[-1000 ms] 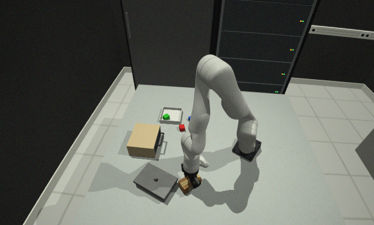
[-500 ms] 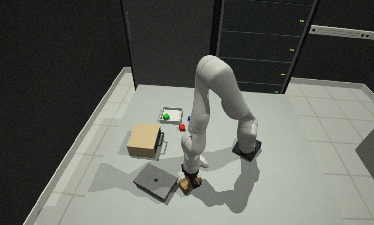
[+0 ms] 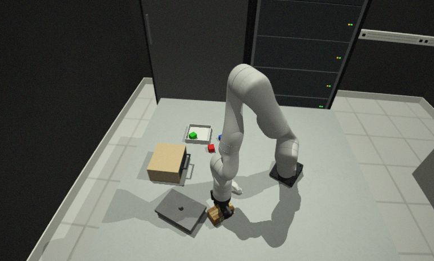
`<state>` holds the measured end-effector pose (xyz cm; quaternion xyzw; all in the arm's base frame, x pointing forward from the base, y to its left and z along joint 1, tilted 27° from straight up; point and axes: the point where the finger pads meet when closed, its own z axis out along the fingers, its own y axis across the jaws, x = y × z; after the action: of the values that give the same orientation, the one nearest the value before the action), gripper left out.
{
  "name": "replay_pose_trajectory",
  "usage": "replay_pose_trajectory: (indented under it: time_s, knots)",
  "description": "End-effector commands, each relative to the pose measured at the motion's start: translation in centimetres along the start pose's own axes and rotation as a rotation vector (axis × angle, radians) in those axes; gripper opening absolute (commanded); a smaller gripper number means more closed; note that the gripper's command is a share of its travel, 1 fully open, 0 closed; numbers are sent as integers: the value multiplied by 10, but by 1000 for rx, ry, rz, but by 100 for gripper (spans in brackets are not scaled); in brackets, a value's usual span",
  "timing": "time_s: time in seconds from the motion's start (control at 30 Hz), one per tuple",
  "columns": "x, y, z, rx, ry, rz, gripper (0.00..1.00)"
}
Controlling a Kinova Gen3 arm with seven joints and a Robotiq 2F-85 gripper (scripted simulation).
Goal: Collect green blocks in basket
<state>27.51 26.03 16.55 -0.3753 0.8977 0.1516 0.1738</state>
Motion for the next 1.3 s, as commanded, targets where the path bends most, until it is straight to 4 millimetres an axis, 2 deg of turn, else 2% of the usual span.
replay_pose_trajectory:
  time_s: [0.0, 0.63, 0.67, 1.27]
  knots:
    - [0, 0, 1, -1, -4, 0, 67]
    - [0, 0, 1, -1, -4, 0, 67]
    - [0, 0, 1, -1, -4, 0, 83]
    - [0, 0, 1, -1, -4, 0, 83]
